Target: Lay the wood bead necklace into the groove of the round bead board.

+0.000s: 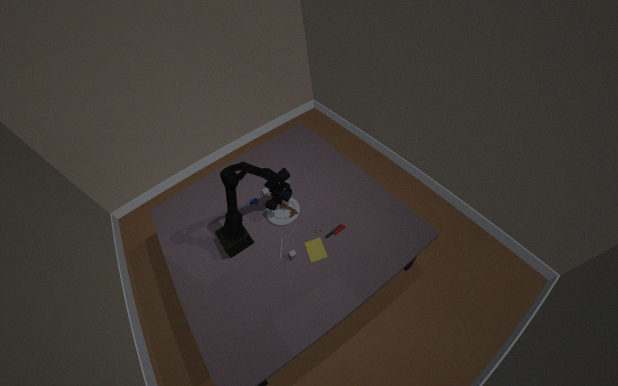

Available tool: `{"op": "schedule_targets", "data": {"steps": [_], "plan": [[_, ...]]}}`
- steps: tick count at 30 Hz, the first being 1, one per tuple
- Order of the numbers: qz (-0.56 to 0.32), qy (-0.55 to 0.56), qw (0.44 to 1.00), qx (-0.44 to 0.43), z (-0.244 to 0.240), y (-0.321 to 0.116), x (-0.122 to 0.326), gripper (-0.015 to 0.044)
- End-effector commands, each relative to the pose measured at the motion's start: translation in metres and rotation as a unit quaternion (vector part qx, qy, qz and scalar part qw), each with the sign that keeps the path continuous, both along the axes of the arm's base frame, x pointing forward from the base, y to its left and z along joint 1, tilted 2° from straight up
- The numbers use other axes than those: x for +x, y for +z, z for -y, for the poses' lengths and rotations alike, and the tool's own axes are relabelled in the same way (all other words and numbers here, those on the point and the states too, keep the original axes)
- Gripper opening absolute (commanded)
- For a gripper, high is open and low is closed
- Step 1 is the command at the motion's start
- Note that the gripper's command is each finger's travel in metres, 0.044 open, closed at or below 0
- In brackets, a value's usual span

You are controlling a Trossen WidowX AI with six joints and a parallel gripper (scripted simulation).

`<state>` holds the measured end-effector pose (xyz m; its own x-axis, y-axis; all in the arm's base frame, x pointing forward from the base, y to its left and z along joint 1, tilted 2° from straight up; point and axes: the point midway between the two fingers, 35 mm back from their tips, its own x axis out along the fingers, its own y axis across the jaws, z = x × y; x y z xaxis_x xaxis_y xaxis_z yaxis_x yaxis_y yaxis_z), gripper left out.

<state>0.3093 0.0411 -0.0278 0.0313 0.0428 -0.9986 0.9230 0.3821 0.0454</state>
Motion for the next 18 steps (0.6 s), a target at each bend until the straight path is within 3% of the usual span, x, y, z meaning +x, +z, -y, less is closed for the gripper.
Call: {"op": "schedule_targets", "data": {"steps": [1, 18], "plan": [[0.0, -0.001, 1.0, -0.001, 0.0, 0.002, 0.0, 0.0], [-0.002, -0.003, 1.0, -0.001, 0.008, 0.004, -0.034, 0.0]]}}
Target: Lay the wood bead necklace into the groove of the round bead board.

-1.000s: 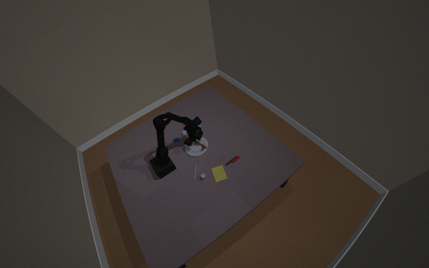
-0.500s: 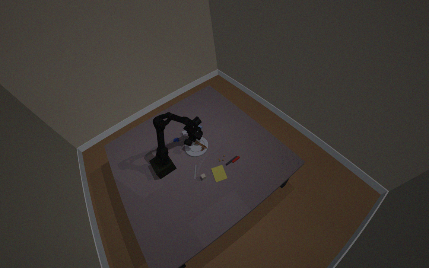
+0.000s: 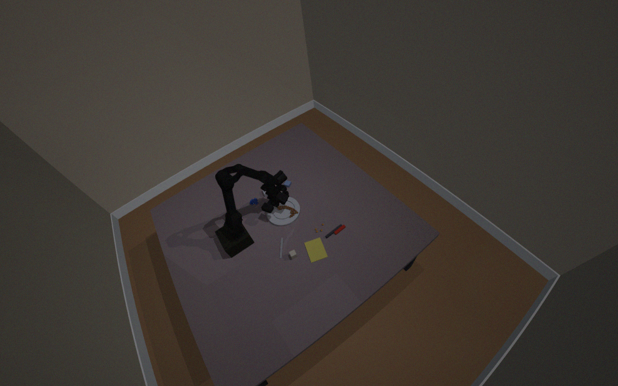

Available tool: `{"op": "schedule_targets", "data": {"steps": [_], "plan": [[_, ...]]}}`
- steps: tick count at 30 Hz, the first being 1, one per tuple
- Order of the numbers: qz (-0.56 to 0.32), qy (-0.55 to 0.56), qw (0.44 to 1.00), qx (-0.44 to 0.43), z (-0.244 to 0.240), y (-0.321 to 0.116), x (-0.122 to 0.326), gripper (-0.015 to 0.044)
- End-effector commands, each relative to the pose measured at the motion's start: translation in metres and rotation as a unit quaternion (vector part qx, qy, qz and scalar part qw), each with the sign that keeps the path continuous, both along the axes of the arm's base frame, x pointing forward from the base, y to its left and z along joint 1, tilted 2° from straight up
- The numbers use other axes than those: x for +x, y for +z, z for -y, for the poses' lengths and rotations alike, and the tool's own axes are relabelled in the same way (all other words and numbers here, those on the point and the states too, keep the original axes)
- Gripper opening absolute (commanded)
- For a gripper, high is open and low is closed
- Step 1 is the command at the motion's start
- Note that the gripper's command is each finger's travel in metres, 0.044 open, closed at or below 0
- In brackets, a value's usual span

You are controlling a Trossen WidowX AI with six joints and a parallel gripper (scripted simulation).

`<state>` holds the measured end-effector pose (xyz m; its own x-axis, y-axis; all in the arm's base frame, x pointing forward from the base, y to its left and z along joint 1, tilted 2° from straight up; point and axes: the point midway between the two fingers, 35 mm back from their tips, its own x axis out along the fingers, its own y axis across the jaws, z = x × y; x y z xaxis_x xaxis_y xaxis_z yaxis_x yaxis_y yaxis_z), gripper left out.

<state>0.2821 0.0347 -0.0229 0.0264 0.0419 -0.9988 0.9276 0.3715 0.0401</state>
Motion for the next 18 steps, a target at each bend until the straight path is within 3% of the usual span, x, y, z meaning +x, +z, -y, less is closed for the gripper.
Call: {"op": "schedule_targets", "data": {"steps": [1, 8, 18], "plan": [[0.001, 0.003, 1.0, -0.001, 0.0018, -0.0008, -0.0071, 0.0], [0.001, 0.003, 1.0, -0.001, 0.0016, -0.0049, -0.007, 0.0], [0.002, 0.0, 1.0, 0.0, 0.0012, -0.0024, -0.0057, 0.0262]]}}
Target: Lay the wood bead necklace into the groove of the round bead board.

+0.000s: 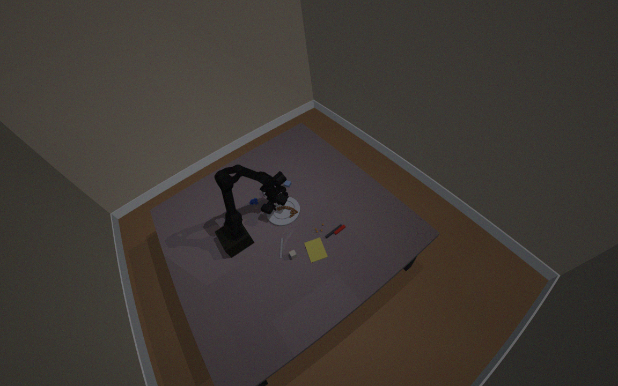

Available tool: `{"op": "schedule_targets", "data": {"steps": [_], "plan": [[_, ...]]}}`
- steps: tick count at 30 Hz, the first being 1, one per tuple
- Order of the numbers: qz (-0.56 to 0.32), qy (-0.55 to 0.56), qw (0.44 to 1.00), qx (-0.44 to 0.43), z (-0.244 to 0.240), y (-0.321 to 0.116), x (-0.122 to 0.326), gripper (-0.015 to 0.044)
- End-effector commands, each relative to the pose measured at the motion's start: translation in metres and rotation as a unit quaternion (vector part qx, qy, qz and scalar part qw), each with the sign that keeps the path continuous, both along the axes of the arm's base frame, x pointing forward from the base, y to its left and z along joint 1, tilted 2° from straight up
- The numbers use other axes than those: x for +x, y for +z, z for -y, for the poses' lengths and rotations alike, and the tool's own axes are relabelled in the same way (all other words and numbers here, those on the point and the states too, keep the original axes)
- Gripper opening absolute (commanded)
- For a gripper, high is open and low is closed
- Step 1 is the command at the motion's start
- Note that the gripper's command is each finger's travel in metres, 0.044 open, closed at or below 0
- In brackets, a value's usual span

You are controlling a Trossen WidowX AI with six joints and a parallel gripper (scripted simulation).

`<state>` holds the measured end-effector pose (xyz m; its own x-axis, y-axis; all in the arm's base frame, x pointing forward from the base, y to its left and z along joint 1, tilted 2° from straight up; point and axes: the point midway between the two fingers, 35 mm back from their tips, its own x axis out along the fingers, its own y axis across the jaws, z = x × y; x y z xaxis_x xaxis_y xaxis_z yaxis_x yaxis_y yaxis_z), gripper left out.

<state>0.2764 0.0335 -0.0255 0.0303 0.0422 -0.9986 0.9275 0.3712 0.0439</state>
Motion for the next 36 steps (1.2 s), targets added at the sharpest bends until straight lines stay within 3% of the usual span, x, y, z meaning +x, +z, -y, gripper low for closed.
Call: {"op": "schedule_targets", "data": {"steps": [1, 7, 25, 32, 36], "plan": [[0.0, 0.0, 1.0, 0.0, 0.0, 0.0, 0.0, 0.0289], [-0.001, 0.001, 1.0, -0.001, 0.0, 0.001, 0.0, 0.044], [-0.001, 0.003, 1.0, -0.001, 0.0, 0.002, 0.0, 0.044], [0.001, 0.04, 0.999, -0.004, 0.034, 0.012, 0.024, 0.0256], [0.003, 0.067, 0.998, -0.006, 0.061, 0.02, 0.038, 0.025]]}}
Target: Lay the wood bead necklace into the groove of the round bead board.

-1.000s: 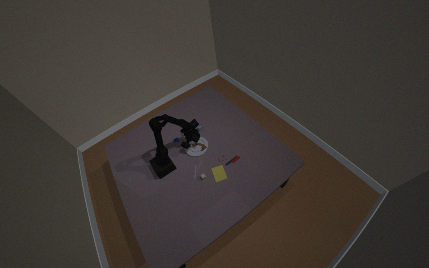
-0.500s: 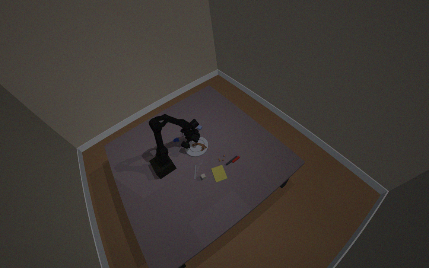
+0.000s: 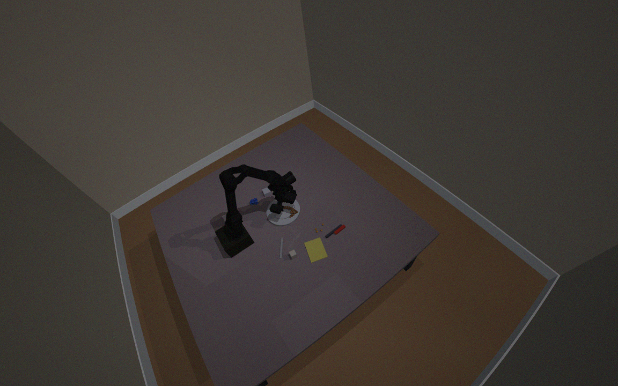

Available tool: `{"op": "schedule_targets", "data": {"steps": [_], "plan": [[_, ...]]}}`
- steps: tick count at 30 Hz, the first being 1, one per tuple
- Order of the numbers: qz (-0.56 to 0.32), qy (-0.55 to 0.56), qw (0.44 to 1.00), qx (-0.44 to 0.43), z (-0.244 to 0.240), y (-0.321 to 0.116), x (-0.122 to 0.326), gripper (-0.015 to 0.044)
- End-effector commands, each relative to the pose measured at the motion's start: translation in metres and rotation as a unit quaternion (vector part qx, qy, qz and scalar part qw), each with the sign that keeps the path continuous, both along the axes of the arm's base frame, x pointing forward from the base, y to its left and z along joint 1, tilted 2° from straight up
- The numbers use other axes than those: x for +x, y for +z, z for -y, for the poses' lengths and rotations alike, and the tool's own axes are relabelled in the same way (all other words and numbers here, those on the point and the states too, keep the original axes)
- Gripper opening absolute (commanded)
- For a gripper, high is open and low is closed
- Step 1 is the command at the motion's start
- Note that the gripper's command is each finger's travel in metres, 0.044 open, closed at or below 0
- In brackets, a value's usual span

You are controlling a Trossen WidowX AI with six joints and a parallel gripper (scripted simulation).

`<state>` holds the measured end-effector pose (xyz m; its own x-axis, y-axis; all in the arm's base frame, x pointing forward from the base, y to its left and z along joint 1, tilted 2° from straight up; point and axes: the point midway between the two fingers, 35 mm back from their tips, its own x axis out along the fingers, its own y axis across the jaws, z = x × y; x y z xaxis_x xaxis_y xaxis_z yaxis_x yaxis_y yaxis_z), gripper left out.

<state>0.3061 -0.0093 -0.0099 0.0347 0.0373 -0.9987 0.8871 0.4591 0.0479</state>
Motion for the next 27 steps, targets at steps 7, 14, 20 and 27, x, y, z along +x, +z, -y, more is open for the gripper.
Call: {"op": "schedule_targets", "data": {"steps": [7, 14, 20, 27], "plan": [[0.001, 0.061, 0.998, -0.006, 0.067, 0.017, 0.024, 0.025], [0.001, 0.062, 0.998, -0.006, 0.068, 0.008, 0.024, 0.025], [0.006, 0.059, 0.998, -0.007, 0.068, 0.008, 0.027, 0.025], [0.004, 0.06, 0.998, -0.006, 0.068, -0.002, 0.026, 0.025]]}}
